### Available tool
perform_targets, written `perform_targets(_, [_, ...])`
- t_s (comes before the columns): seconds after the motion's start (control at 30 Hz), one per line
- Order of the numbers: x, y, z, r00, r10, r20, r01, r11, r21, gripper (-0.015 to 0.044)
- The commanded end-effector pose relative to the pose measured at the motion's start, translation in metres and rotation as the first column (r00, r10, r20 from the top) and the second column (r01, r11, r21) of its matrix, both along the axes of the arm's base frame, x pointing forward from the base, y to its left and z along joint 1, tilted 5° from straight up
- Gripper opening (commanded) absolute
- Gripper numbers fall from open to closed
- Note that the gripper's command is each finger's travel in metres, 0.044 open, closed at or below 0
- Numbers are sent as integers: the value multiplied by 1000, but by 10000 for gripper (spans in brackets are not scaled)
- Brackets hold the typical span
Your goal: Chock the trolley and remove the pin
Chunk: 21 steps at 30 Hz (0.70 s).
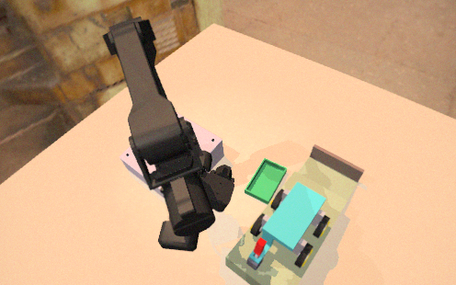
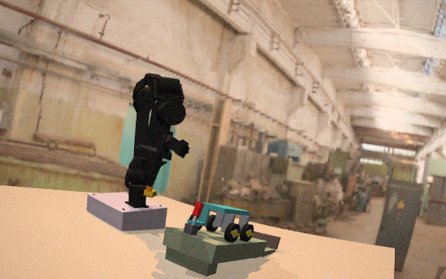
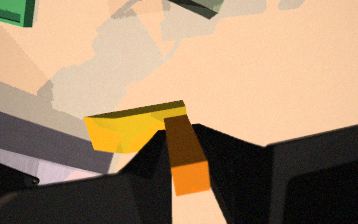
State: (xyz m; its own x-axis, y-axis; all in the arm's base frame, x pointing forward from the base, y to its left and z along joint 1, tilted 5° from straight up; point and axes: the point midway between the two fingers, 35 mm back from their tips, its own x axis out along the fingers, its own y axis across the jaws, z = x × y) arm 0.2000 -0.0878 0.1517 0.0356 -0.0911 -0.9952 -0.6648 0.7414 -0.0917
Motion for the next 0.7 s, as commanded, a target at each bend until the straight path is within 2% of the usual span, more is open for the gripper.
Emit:
perform_targets(0.0, [0, 1, 0, 990, 140, -11, -140, 990, 2, 0])
perform_targets(0.33, [1, 1, 0, 886, 461, -43, -461, 887, 1, 0])
perform_targets(0.67, [1, 1, 0, 681, 729, -72, -730, 683, 11, 0])
